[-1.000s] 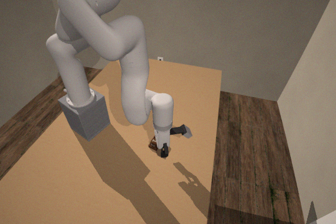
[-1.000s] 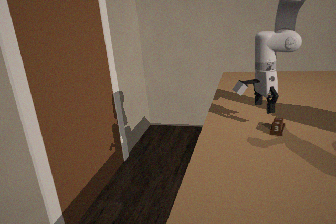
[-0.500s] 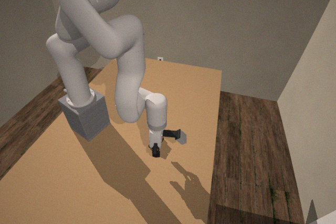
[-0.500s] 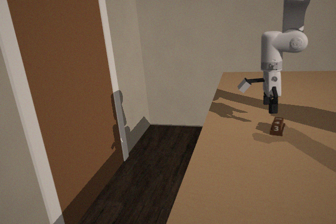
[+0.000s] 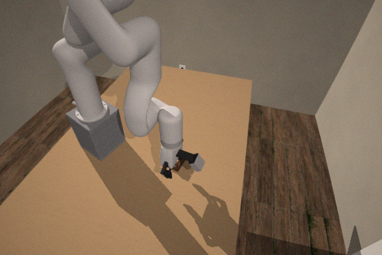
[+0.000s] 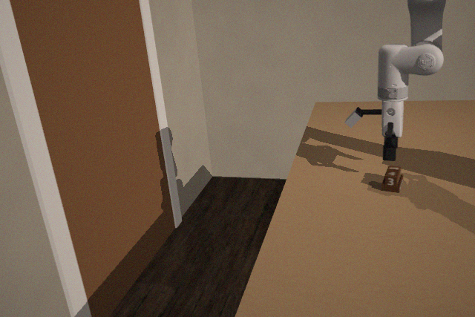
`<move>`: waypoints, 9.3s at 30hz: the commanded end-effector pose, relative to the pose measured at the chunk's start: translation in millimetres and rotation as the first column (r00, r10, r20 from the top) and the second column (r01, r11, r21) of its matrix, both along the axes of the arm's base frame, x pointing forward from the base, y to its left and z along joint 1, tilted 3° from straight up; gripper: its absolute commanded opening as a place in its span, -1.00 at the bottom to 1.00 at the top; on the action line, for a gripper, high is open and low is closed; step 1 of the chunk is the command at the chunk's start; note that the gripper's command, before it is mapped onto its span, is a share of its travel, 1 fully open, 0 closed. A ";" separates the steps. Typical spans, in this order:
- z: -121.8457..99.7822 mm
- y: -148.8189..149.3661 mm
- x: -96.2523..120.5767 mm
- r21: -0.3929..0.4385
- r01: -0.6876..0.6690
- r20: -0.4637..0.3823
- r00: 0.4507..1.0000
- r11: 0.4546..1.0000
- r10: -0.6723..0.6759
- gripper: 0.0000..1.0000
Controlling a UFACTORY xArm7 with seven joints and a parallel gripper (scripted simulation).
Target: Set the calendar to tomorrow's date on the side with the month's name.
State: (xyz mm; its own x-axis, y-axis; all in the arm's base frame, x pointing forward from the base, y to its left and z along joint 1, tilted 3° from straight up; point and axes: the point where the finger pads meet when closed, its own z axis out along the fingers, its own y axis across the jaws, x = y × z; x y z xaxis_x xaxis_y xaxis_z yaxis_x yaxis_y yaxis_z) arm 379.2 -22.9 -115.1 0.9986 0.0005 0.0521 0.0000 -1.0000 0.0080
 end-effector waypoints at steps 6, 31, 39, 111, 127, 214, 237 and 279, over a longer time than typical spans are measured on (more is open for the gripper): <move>-1.5 -6.7 -18.3 0.005 0.139 0.003 0.990 0.990 -0.139 1.00; -6.1 -20.9 -59.5 0.033 0.613 -0.003 0.790 0.790 -0.613 1.00; -6.6 -22.3 -63.6 0.044 0.786 -0.010 0.618 0.617 -0.786 1.00; -21.6 -28.3 -79.8 0.045 0.796 -0.011 0.605 0.604 -0.796 1.00; -21.6 -28.3 -79.8 0.045 0.796 -0.011 0.605 0.604 -0.796 1.00; 45.5 48.0 -15.6 0.063 0.995 -0.046 -0.076 -0.078 -0.996 -0.01; 45.5 48.0 -15.6 0.063 0.995 -0.046 -0.076 -0.078 -0.996 -0.01; 22.3 47.9 -14.2 0.063 0.995 -0.046 -0.076 -0.078 -0.996 -0.01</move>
